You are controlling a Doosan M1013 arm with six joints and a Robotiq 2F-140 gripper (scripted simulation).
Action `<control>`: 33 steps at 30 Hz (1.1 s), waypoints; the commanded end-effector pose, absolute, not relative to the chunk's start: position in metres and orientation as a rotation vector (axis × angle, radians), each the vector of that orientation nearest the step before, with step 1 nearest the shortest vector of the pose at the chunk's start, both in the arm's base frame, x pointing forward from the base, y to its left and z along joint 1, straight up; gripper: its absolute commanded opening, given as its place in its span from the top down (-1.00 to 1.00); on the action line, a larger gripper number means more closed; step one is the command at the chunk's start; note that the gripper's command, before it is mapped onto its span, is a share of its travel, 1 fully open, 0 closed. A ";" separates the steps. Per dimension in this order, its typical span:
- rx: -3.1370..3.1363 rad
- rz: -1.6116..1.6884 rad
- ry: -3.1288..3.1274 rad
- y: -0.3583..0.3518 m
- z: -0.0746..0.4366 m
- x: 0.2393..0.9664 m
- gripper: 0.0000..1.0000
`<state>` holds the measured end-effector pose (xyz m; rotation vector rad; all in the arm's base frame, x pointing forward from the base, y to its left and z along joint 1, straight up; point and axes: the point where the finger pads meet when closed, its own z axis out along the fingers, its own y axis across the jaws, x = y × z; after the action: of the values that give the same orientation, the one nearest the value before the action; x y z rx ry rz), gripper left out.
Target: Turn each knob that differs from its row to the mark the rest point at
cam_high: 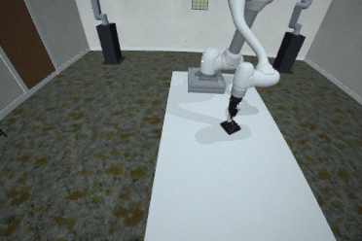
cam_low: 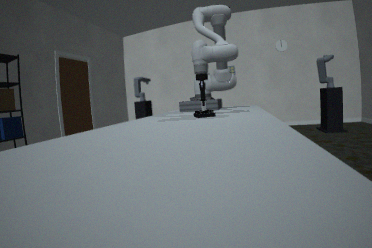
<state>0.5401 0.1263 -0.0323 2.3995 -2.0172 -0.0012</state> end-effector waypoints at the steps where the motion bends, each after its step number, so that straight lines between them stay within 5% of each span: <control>1: 2.461 -0.006 -1.945 0.126 -0.032 0.540 0.90; 33: 2.735 -0.007 -1.538 0.126 -0.032 0.540 0.90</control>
<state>0.5402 0.1263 -0.0323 2.7325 -1.5414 -0.0064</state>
